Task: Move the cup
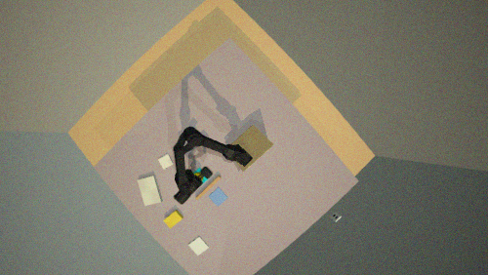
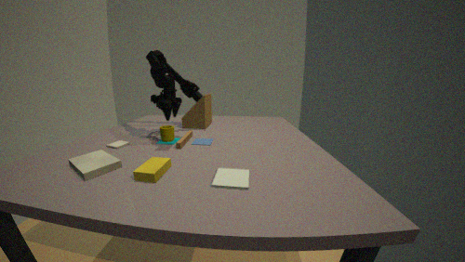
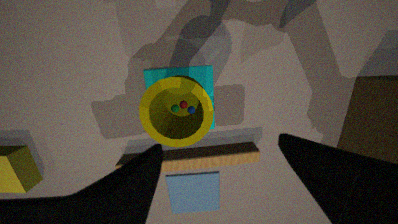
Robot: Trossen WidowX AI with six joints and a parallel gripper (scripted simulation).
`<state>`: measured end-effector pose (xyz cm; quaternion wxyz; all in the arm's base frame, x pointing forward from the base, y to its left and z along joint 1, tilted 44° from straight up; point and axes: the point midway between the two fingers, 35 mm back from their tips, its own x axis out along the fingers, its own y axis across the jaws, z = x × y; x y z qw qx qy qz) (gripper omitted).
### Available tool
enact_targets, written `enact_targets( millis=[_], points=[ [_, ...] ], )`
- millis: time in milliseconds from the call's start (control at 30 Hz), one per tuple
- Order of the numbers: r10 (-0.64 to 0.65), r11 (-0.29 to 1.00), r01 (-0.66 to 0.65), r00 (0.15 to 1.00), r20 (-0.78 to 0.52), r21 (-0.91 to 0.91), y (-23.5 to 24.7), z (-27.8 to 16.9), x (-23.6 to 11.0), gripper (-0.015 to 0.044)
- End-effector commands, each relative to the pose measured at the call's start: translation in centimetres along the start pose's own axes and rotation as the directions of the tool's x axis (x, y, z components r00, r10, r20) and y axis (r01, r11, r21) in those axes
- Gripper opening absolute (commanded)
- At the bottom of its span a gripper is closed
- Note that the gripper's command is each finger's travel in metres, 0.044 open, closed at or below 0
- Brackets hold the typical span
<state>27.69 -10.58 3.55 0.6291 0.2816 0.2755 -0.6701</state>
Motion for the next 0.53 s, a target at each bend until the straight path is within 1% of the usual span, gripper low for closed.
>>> enact_targets(
  millis=[0, 233, 500],
  points=[
    [0.015, 1.000, -0.015, 1.000, -0.004, 0.015, 0.2, 0.1, -1.8, 0.0440],
    [0.017, 1.000, -0.017, 1.000, -0.001, 0.018, -0.1, -0.2, -4.4, 0.0440],
    [0.014, 1.000, -0.014, 1.000, 0.003, 0.007, -0.2, -0.3, -4.0, 0.0440]
  ],
)
